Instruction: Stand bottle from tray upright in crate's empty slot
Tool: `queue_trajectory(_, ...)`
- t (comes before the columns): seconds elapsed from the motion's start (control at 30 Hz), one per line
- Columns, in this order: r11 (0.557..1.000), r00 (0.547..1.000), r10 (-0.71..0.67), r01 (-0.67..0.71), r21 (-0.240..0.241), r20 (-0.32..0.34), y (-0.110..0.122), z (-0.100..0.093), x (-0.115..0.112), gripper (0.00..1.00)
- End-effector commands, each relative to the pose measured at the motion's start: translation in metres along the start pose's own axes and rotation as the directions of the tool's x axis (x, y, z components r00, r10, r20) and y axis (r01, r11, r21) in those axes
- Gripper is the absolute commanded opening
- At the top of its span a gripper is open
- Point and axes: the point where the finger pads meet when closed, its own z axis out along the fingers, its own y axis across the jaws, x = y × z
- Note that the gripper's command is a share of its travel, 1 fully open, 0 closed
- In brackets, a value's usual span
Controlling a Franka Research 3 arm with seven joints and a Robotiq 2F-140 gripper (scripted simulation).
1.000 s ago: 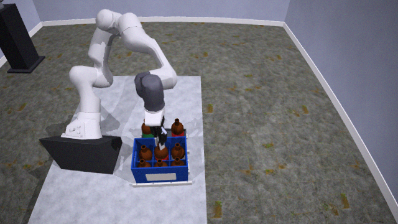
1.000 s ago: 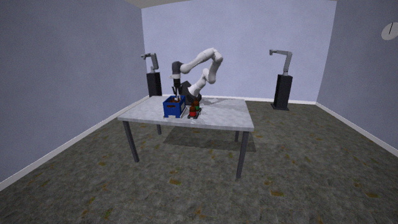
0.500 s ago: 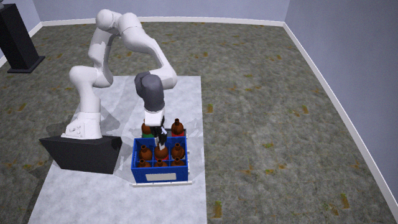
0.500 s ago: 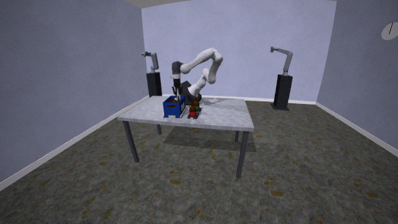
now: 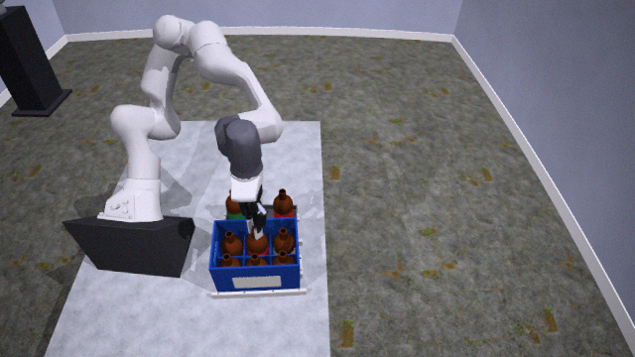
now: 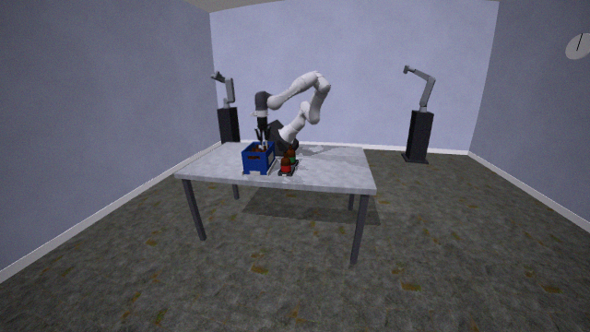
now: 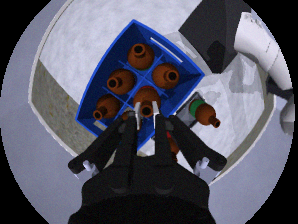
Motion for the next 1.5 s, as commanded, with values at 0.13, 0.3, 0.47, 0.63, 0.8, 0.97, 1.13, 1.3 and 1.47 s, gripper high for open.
queue_trajectory(0.13, 1.0, 1.0, -0.003, 0.003, 0.004, 0.001, -0.001, 0.003, 0.0, 0.0)
queue_trajectory(0.3, 1.0, 1.0, -0.003, 0.003, 0.004, 0.001, -0.001, 0.006, 0.0, 0.0)
queue_trajectory(0.47, 1.0, 1.0, -0.003, 0.003, 0.004, 0.001, -0.001, 0.007, 0.0, 0.0)
queue_trajectory(0.63, 1.0, 1.0, -0.003, 0.003, 0.004, 0.001, -0.001, 0.01, 0.0, 0.0)
queue_trajectory(0.8, 1.0, 1.0, -0.003, 0.003, 0.004, 0.001, -0.001, 0.012, 0.0, 0.0)
queue_trajectory(0.97, 1.0, 1.0, -0.003, 0.003, 0.004, 0.001, -0.001, 0.013, 0.0, 0.0)
queue_trajectory(1.13, 1.0, 1.0, -0.003, 0.003, 0.004, 0.001, -0.001, 0.015, 0.0, 0.0)
queue_trajectory(1.3, 1.0, 1.0, -0.003, 0.003, 0.004, 0.001, -0.001, 0.016, 0.0, 0.0)
queue_trajectory(1.47, 1.0, 1.0, -0.003, 0.003, 0.004, 0.001, -0.001, 0.016, 0.0, 0.0)
